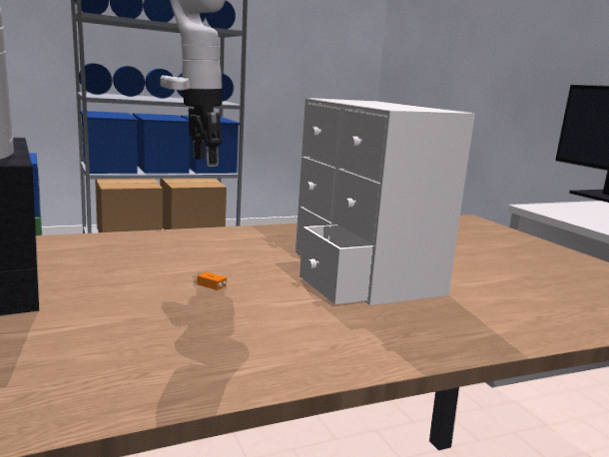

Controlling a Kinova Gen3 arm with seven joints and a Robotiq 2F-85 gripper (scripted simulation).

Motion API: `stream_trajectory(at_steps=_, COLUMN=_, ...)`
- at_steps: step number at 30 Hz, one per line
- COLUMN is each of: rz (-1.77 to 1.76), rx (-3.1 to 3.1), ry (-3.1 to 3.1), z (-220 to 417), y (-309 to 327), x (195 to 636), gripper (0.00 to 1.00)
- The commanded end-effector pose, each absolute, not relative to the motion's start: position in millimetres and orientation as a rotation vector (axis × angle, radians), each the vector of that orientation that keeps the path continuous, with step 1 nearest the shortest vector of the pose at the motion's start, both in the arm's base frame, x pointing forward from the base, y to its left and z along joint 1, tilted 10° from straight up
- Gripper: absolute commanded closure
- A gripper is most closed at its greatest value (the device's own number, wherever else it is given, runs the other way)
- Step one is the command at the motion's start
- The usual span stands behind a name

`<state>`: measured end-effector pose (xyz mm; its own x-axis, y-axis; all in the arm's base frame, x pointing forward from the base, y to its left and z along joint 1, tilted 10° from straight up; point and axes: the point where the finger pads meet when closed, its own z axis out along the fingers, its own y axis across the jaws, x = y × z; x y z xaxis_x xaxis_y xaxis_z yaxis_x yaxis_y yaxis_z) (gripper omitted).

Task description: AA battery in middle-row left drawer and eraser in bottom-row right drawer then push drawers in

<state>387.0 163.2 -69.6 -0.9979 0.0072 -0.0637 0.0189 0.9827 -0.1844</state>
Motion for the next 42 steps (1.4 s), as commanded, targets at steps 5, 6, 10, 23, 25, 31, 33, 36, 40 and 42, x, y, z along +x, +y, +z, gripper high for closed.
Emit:
stream_trajectory(at_steps=5, rz=-0.281, rx=0.033, ry=3.077, z=-68.2, y=162.4, x=390.2, gripper=0.0)
stream_trajectory(at_steps=6, rz=-0.281, rx=0.034, ry=3.081, z=-68.1, y=162.4, x=390.2, gripper=0.0)
stream_trajectory(at_steps=10, rz=-0.283, rx=0.036, ry=3.092, z=-67.8, y=162.4, x=390.3, gripper=0.0)
stream_trajectory(at_steps=23, rz=-0.284, rx=0.039, ry=3.114, z=-67.0, y=162.6, x=390.3, gripper=0.0)
stream_trajectory(at_steps=25, rz=-0.284, rx=0.04, ry=3.116, z=-67.0, y=162.6, x=390.2, gripper=0.0)
stream_trajectory(at_steps=31, rz=-0.284, rx=0.04, ry=3.121, z=-66.8, y=162.7, x=390.2, gripper=0.0)
stream_trajectory(at_steps=33, rz=-0.284, rx=0.04, ry=3.122, z=-66.7, y=162.7, x=390.2, gripper=0.0)
stream_trajectory(at_steps=36, rz=-0.284, rx=0.04, ry=3.123, z=-66.7, y=162.7, x=390.2, gripper=0.0)
stream_trajectory(at_steps=40, rz=-0.284, rx=0.04, ry=3.123, z=-66.7, y=162.7, x=390.2, gripper=0.0)
stream_trajectory(at_steps=42, rz=-0.284, rx=0.04, ry=3.123, z=-66.7, y=162.7, x=390.2, gripper=0.0)
